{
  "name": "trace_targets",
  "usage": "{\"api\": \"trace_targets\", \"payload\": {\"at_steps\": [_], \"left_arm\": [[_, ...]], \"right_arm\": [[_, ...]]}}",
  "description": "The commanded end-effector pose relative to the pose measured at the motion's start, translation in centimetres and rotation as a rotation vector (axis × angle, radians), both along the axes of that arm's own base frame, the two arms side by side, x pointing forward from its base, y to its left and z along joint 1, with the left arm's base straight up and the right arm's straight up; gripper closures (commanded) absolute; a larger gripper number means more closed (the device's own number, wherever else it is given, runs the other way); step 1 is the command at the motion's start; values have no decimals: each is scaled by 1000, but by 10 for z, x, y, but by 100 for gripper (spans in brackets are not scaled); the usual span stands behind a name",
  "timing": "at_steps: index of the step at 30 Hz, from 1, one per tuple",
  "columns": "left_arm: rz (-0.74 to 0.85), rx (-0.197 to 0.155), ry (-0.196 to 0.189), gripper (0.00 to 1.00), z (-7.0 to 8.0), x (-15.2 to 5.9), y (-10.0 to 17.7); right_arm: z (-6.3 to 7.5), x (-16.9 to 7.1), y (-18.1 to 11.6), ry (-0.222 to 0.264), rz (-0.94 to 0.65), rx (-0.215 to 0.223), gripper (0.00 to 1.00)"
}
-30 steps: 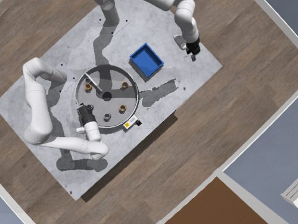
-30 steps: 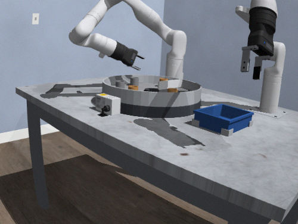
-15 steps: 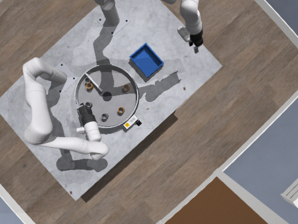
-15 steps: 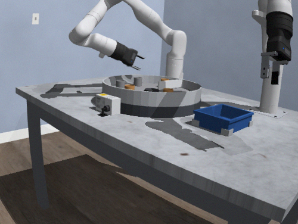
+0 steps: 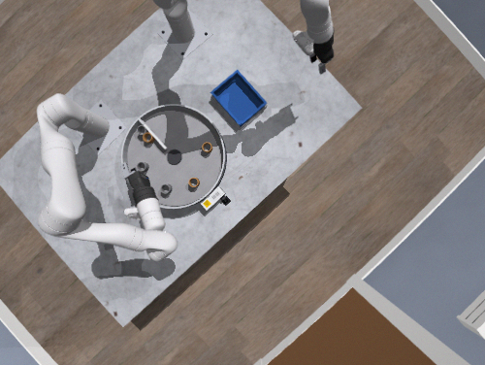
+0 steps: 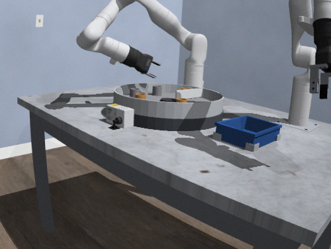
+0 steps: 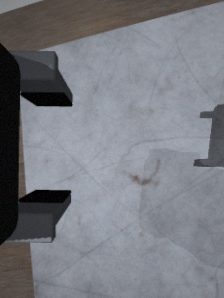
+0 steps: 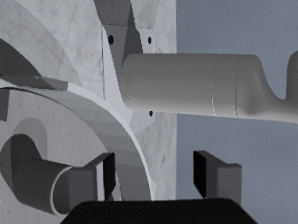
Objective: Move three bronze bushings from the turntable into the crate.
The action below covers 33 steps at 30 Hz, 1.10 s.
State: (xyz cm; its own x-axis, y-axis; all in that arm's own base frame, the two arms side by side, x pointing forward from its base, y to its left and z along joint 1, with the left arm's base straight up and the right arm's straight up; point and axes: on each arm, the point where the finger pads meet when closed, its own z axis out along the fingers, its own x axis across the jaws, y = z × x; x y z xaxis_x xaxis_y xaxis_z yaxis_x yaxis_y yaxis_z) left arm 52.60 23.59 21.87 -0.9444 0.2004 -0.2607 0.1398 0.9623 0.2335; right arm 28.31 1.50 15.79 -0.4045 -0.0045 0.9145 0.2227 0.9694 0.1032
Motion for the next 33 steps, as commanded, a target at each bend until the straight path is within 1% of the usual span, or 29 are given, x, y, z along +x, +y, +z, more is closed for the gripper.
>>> {"api": "trace_targets", "payload": {"at_steps": [1, 11, 13, 14, 28, 30, 31, 33], "left_arm": [[13, -2, 11, 0, -1, -13, 15], [26, -1, 35, 0, -4, -35, 41], [26, -1, 35, 0, -4, -35, 41], [30, -1, 41, 0, -5, -41, 47], [46, -3, 72, 0, -9, -73, 78], [46, -3, 72, 0, -9, -73, 78], [49, -4, 77, 0, -10, -80, 84], [51, -5, 81, 0, -11, -84, 87]], "right_arm": [[1, 0, 1, -3, 1, -5, 0], [1, 0, 1, -3, 1, -5, 0], [1, 0, 1, -3, 1, -5, 0], [1, 0, 1, -3, 1, -5, 0], [1, 0, 1, -3, 1, -5, 0], [1, 0, 1, -3, 1, -5, 0], [1, 0, 1, -3, 1, -5, 0], [1, 0, 1, -3, 1, -5, 0]]}}
